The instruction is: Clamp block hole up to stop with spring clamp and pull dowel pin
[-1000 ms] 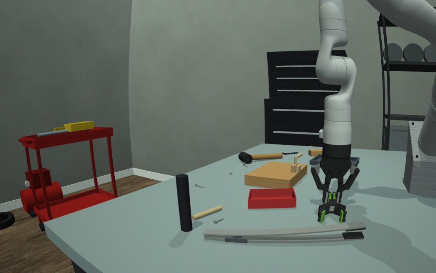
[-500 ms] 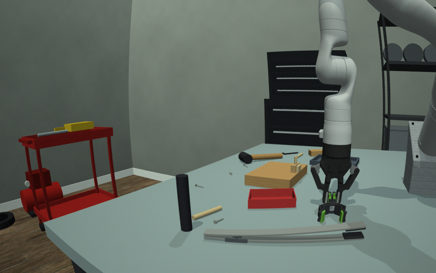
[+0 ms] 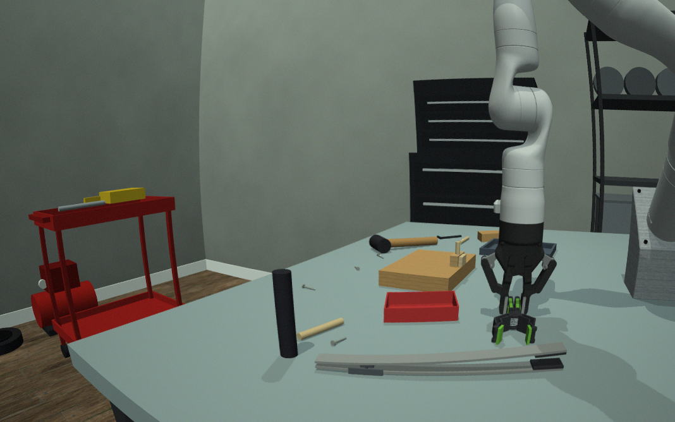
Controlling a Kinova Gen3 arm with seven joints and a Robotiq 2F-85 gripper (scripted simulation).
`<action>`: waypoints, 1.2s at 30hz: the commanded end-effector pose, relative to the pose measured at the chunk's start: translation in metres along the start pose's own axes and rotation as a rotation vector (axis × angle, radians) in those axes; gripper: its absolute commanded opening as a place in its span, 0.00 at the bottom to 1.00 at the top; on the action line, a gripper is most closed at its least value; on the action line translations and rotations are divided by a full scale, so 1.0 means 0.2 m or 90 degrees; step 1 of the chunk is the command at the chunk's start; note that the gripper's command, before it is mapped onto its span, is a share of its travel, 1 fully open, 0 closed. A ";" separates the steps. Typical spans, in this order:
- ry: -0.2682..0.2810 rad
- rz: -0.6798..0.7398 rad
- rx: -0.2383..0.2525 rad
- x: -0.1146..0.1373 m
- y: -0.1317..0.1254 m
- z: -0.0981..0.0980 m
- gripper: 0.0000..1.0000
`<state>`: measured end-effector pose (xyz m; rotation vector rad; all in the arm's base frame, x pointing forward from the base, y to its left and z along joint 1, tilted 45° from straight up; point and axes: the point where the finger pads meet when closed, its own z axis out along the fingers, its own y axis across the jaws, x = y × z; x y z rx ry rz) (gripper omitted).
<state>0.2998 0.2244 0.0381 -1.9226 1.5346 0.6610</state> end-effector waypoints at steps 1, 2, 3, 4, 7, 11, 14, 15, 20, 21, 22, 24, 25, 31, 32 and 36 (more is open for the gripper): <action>-0.003 -0.004 0.000 -0.01 0.00 0.00 0.32; -0.003 -0.004 0.000 -0.01 0.00 -0.01 0.32; -0.003 -0.004 -0.001 -0.01 0.00 -0.01 0.32; -0.003 -0.004 -0.001 -0.01 0.00 -0.01 0.32; -0.003 -0.004 -0.001 -0.01 0.00 -0.02 0.32; -0.003 -0.004 -0.001 -0.01 0.00 -0.03 0.32; -0.003 -0.004 -0.001 -0.01 0.00 -0.05 0.32; -0.003 -0.004 -0.001 -0.01 0.00 -0.06 0.32; -0.003 -0.004 0.000 -0.01 0.00 -0.10 0.32; -0.003 -0.004 0.000 -0.01 -0.01 -0.12 0.32; -0.003 -0.004 0.000 -0.01 -0.01 -0.13 0.32; -0.003 -0.004 0.001 -0.01 -0.01 -0.15 0.32; -0.003 -0.004 0.001 -0.01 -0.01 -0.16 0.32; -0.002 -0.004 0.001 -0.01 -0.01 -0.21 0.32; -0.002 -0.004 0.001 -0.01 -0.01 -0.23 0.32; -0.002 -0.004 0.001 0.00 -0.01 -0.28 0.32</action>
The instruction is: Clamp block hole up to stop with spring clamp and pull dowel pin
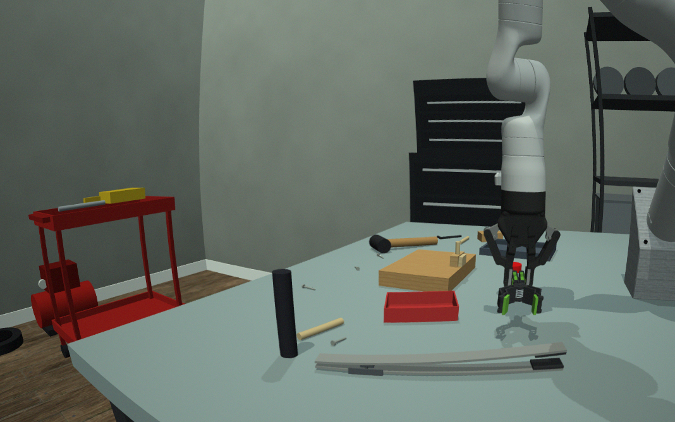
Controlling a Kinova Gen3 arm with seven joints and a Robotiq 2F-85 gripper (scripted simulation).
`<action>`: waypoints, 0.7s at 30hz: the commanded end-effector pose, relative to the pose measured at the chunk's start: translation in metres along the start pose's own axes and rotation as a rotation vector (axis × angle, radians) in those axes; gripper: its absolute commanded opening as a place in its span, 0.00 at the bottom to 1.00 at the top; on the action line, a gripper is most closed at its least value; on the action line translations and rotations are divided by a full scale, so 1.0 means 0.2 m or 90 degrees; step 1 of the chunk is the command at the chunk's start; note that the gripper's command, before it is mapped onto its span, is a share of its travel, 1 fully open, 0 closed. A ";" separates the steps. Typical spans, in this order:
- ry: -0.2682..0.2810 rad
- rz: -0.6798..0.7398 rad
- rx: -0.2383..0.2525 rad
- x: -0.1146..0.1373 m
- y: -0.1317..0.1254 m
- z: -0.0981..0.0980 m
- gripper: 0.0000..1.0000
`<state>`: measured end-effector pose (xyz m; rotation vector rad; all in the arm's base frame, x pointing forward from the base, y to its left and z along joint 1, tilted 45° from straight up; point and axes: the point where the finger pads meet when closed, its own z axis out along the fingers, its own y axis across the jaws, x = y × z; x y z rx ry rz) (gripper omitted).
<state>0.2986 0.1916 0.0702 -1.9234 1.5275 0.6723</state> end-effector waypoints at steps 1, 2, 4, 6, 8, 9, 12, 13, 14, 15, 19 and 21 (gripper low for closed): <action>0.003 -0.003 0.005 0.00 -0.02 -0.06 0.32; 0.003 -0.003 0.005 0.00 -0.02 -0.07 0.32; 0.003 -0.003 0.005 0.00 -0.02 -0.10 0.32; 0.003 -0.003 0.005 0.00 -0.02 -0.12 0.32; 0.003 -0.003 0.005 0.00 -0.02 -0.13 0.32; 0.003 -0.003 0.005 0.00 -0.02 -0.13 0.32; 0.003 -0.003 0.005 0.00 -0.02 -0.16 0.32; 0.003 -0.003 0.005 0.00 -0.02 -0.17 0.32; 0.003 -0.003 0.005 0.00 -0.02 -0.18 0.32; 0.003 -0.003 0.005 0.00 -0.02 -0.19 0.32; 0.003 -0.003 0.005 0.00 -0.02 -0.21 0.32; 0.003 -0.003 0.005 0.00 -0.02 -0.22 0.32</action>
